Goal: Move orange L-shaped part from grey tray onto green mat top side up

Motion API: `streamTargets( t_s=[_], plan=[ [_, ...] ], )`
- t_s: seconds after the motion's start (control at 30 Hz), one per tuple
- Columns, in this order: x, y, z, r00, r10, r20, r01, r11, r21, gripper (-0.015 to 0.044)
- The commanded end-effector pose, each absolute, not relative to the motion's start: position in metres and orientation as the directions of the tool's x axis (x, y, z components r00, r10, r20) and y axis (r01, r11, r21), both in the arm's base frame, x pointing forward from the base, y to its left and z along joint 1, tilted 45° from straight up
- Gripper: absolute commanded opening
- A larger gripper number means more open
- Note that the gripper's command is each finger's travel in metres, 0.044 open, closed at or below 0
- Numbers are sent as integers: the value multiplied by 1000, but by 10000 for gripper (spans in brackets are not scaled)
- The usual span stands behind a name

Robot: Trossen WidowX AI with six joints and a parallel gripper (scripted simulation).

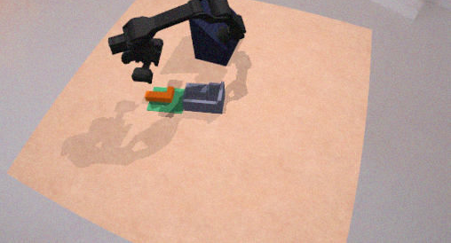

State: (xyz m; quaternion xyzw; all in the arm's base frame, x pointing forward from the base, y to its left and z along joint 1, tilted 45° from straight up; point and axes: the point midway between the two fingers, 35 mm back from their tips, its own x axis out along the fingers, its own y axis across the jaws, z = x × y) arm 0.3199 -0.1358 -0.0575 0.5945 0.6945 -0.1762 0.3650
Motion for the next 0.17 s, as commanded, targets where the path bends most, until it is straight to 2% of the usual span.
streamTargets(
  t_s=[0.0,0.13],
  plan=[
    [320,-136,-58,-26,698,-716,955,228,187,400],
    [320,-136,-58,-26,698,-716,955,228,187,400]
  ],
)
